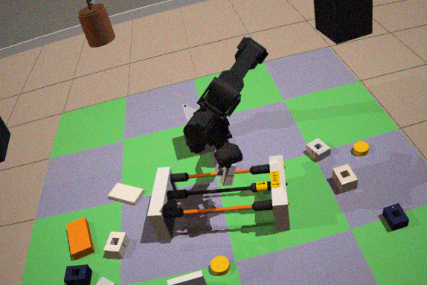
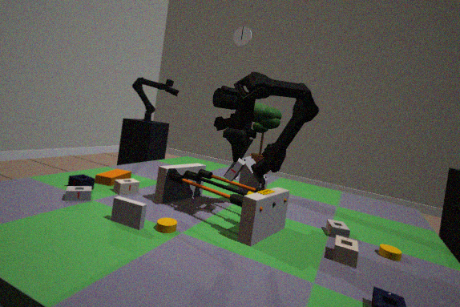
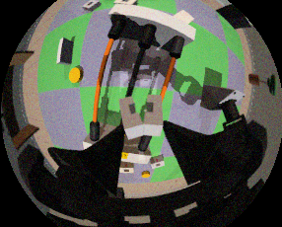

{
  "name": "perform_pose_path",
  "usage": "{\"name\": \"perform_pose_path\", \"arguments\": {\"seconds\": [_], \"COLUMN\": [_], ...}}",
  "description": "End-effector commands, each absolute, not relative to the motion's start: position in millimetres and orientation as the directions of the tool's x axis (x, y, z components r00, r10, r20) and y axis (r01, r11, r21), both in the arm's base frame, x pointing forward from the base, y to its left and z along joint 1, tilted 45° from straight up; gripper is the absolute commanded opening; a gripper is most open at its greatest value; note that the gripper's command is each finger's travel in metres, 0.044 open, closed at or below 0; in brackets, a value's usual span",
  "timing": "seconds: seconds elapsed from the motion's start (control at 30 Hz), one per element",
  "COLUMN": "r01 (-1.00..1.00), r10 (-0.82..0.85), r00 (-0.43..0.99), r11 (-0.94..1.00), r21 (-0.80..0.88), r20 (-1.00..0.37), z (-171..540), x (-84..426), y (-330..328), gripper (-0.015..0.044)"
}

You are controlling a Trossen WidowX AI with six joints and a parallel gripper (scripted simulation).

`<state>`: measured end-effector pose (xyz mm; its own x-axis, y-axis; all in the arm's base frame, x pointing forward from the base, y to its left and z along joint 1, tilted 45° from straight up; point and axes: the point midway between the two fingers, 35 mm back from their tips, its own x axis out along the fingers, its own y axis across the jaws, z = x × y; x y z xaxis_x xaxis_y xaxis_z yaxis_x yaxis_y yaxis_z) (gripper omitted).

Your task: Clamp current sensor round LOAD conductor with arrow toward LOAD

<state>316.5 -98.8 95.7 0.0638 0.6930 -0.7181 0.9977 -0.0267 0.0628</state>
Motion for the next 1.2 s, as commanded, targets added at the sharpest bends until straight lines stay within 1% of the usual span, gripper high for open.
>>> {"name": "perform_pose_path", "arguments": {"seconds": [0.0, 0.27, 1.17], "r01": [0.994, 0.946, 0.944], "r10": [0.694, 0.695, 0.695], "r00": [0.067, 0.068, 0.068], "r11": [-0.112, -0.273, -0.276], "r21": [-0.016, -0.175, -0.178], "r20": [-0.717, -0.716, -0.716], "z": [92.1, 85.6, 57.9], "x": [326.2, 343.0, 347.1], "y": [-100.2, -101.5, -74.9], "gripper": [0.0, 0.0, 0.0]}}
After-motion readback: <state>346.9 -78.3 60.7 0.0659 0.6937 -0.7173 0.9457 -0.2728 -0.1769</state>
